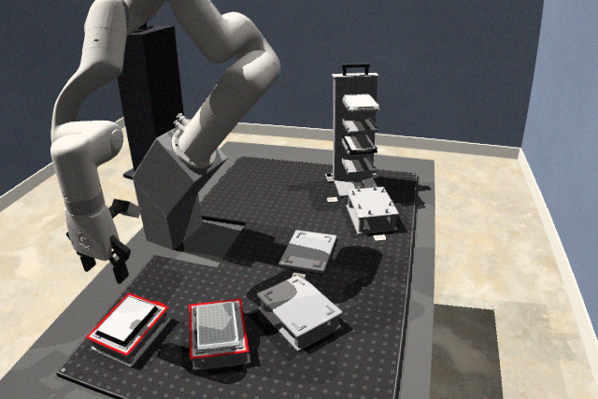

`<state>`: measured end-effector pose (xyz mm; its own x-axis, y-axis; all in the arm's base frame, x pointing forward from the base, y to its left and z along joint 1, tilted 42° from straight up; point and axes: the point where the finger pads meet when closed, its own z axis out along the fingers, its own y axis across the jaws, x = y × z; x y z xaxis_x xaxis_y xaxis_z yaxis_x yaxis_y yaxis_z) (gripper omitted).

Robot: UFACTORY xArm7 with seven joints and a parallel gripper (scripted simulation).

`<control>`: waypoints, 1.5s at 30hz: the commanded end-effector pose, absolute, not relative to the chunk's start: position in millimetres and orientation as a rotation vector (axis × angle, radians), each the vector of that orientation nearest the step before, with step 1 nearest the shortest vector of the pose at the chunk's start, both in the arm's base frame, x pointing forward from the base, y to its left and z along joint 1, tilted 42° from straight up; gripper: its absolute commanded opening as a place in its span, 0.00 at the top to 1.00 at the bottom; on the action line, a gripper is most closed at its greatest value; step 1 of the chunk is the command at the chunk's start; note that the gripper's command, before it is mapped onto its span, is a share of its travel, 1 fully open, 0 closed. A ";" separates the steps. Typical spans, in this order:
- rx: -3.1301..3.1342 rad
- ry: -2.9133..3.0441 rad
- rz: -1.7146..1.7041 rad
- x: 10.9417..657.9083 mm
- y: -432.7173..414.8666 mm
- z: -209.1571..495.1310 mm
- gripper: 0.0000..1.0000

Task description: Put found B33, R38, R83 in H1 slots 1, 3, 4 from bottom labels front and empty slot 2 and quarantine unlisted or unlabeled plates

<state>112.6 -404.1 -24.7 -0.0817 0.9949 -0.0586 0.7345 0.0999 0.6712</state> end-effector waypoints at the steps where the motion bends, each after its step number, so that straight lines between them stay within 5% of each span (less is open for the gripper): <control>1: 1.687 1.872 0.664 104.5 -405.1 -16.1 0.00; 26: 1.687 1.872 0.664 65.0 -405.8 27.1 0.00; 45: 1.171 2.159 0.467 126.9 -390.9 83.8 0.00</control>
